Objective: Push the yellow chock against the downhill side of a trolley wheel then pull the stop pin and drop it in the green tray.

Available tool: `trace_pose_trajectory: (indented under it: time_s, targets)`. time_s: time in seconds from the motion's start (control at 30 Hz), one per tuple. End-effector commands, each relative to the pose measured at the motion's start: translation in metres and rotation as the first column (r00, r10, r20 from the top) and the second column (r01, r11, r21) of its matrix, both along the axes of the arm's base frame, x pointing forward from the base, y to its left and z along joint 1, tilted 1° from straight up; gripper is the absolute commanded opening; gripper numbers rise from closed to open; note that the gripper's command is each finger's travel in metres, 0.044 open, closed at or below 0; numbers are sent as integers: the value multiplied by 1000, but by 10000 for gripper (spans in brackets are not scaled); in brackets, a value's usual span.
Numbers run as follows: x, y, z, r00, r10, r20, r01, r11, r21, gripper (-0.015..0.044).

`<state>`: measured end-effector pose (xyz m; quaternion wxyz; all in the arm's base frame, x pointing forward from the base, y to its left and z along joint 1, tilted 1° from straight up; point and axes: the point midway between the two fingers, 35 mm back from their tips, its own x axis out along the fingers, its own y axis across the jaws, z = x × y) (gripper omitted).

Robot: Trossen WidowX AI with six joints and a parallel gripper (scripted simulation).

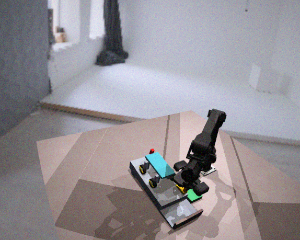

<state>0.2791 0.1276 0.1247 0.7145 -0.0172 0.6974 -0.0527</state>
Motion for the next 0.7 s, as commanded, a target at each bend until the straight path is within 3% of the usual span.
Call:
trace_pose_trajectory:
  time_s: [0.0, 0.67]
  targets:
    - [1, -3, -7, 1000, 2, 0, -2, 1000, -6, 0]
    - [-1, -17, -6, 1000, 2, 0, -2, 1000, -7, 0]
